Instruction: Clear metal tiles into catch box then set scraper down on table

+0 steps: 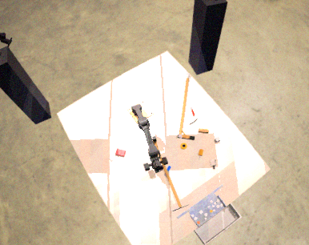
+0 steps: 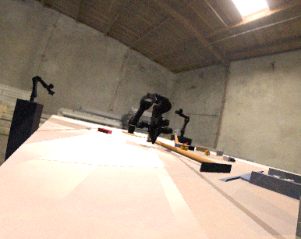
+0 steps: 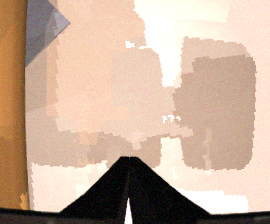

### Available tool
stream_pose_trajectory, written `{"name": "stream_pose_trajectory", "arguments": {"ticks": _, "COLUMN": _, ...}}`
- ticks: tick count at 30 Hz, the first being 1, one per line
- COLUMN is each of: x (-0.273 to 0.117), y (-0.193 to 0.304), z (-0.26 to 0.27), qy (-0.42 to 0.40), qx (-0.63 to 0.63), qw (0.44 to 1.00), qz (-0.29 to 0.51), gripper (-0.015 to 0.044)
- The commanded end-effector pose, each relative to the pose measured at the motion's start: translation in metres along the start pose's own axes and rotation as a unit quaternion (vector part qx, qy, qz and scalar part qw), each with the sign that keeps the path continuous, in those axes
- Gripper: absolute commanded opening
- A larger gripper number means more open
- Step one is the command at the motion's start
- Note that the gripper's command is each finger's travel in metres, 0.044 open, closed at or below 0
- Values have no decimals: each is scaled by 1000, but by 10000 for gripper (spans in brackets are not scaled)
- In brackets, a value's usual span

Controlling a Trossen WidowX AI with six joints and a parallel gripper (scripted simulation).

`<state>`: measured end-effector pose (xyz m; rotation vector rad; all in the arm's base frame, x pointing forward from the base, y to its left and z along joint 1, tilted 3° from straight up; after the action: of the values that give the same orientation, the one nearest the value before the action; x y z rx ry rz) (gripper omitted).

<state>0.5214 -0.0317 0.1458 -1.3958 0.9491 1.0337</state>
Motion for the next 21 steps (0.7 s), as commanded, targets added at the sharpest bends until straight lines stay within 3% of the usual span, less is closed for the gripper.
{"name": "stream_pose_trajectory", "arguments": {"ticks": 1, "x": 5, "y": 0, "z": 3, "qy": -1, "qx": -2, "qw": 1000, "qz": 3, "gripper": 0}}
{"name": "stream_pose_trajectory", "arguments": {"ticks": 21, "x": 5, "y": -3, "z": 22, "qy": -1, "qx": -2, "qw": 1000, "qz": 1, "gripper": 0}}
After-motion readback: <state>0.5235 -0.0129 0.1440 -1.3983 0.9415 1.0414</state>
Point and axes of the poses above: the point midway between the two fingers, 35 mm back from their tips, its own x axis out along the fingers, its own z axis across the jaws, y = z × x, the point moved 7 cm from there along -x, back along the fingers, and after that the axes turned 8 degrees about -x, right-handed, at the moved point
